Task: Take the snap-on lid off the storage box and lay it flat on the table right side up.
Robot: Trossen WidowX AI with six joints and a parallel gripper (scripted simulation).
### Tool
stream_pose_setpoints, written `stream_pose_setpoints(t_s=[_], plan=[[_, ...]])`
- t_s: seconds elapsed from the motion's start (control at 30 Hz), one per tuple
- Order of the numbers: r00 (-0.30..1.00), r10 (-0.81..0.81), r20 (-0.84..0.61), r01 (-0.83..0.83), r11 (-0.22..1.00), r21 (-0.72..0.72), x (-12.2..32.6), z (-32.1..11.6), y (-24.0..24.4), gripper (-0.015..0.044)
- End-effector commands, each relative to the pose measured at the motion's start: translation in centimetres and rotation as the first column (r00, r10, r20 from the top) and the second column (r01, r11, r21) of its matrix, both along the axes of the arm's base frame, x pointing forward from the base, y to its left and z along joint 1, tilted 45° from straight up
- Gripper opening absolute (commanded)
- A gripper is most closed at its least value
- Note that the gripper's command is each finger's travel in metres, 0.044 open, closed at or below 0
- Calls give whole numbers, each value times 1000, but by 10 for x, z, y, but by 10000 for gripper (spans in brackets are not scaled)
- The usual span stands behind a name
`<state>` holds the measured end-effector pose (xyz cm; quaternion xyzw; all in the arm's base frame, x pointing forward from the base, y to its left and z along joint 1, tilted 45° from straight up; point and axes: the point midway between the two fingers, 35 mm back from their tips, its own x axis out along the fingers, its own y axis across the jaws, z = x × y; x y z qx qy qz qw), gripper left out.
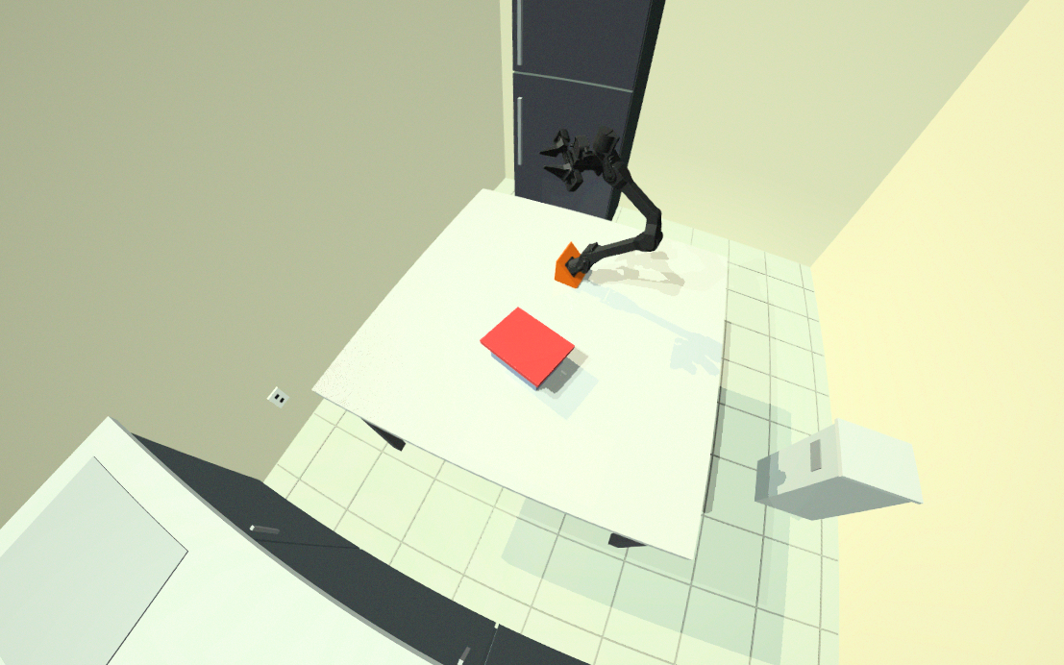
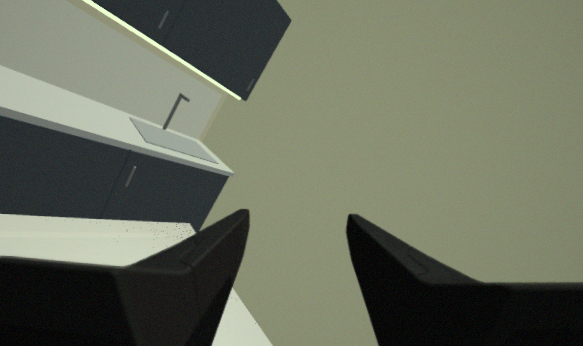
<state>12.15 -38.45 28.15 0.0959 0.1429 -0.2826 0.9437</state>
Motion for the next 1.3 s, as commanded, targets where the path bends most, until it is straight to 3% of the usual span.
stream_pose_setpoints(t_s=[0.0, 0.2, 0.37, 0.53, 0.6, 0.87, 1.07, 1.27], plan=[[991, -3, 137, -45, 935, 351, 58, -20, 42, 235], [980, -37, 194, -87, 799, 595, 97, -35, 82, 235], [976, -99, 194, -108, 554, 826, 133, -53, 134, 235], [979, -141, 149, -92, 350, 932, 152, -65, 173, 235], [981, -165, 98, -64, 199, 978, 161, -74, 201, 235], [978, -191, -88, 55, -168, 984, 174, -96, 270, 235], [933, -161, -323, 214, -474, 854, 170, -118, 336, 235], [927, -158, -339, 224, -491, 842, 169, -119, 340, 235]])
